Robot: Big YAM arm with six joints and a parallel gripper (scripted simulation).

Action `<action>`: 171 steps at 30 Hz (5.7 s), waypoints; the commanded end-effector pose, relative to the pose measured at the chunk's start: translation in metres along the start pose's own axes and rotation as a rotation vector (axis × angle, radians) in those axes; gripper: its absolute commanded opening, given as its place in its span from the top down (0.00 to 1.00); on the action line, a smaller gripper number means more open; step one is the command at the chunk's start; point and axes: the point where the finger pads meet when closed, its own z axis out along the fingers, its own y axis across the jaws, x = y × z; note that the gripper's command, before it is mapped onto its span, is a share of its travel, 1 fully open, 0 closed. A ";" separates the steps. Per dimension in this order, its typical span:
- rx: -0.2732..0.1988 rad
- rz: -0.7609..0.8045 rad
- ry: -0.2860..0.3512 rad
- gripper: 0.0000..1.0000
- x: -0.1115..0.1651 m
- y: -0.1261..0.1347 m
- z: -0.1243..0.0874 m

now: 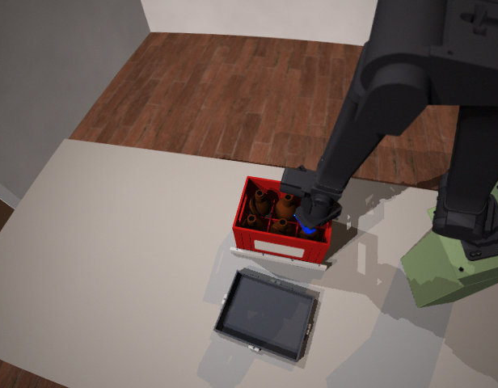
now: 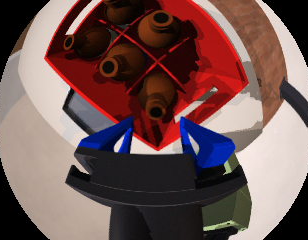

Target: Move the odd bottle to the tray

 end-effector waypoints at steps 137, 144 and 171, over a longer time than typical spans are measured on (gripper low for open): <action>-0.002 0.004 0.004 0.39 0.003 0.002 0.007; -0.005 0.001 0.001 0.39 0.001 0.004 0.010; -0.007 0.000 -0.001 0.39 0.000 0.005 0.038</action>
